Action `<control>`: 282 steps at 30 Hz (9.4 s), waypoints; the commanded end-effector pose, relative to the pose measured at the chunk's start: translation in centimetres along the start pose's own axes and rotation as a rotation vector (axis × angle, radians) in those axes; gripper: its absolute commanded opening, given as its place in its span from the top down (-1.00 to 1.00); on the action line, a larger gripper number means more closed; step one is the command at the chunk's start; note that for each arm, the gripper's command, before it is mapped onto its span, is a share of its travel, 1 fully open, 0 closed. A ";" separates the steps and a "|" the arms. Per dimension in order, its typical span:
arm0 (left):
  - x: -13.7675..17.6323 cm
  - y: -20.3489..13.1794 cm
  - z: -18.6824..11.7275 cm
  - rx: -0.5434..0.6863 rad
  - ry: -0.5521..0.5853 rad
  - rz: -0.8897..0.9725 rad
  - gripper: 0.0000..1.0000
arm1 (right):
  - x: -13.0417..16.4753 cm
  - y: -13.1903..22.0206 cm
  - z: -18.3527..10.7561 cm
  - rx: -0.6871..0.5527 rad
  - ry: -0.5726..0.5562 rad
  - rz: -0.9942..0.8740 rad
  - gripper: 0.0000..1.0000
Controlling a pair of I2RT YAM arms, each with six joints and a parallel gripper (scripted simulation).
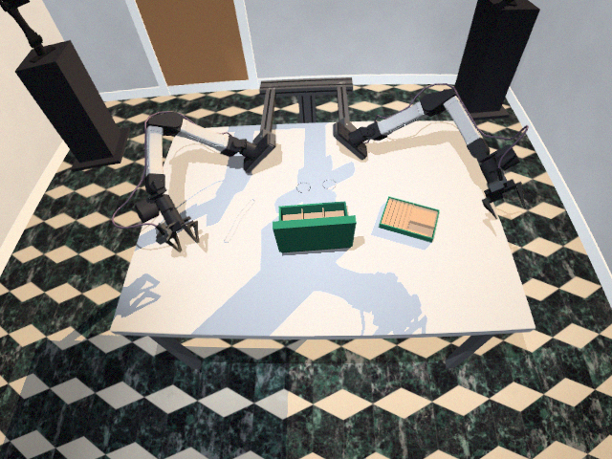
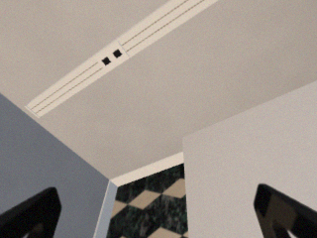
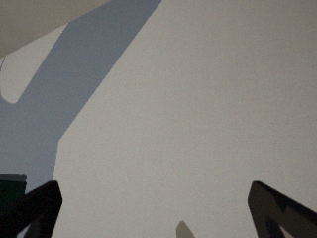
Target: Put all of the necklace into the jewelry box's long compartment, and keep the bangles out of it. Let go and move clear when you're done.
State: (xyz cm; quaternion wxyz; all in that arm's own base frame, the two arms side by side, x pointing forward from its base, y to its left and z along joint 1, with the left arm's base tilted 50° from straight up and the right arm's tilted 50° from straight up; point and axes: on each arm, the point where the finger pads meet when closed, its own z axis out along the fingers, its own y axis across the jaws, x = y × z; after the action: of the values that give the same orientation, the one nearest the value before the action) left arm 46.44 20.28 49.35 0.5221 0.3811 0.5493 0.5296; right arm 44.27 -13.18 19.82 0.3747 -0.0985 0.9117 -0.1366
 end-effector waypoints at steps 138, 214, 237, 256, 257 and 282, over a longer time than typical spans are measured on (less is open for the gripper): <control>-24.8 -60.9 -34.0 1.673 0.048 -0.040 -1.00 | 31.2 11.3 -2.6 0.712 0.521 0.386 0.51; -22.5 -61.0 -29.9 1.655 0.216 -0.306 -1.00 | 20.7 22.2 -13.9 0.678 0.475 0.437 1.00; -20.7 -55.9 -31.9 1.390 0.613 -0.357 -1.00 | 17.9 28.0 -10.8 0.578 0.292 0.615 1.00; -20.4 -52.7 -36.6 1.164 0.662 -0.150 -1.00 | 13.7 36.9 -6.5 0.414 0.025 0.853 1.00; -20.9 -52.3 -36.5 1.143 0.651 -0.155 -1.00 | 13.4 37.5 -6.3 0.404 0.010 0.865 1.00; -27.0 -44.3 -39.0 0.719 0.380 -0.225 -1.00 | 9.4 47.3 -1.7 0.226 -0.267 1.077 1.00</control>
State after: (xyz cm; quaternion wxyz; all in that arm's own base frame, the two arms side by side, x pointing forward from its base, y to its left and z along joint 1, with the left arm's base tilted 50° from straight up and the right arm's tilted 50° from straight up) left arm 18.50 -18.74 3.95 0.2507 0.3965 0.8340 0.2905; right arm 31.97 26.24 -1.08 0.4909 0.3958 0.7739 -0.0581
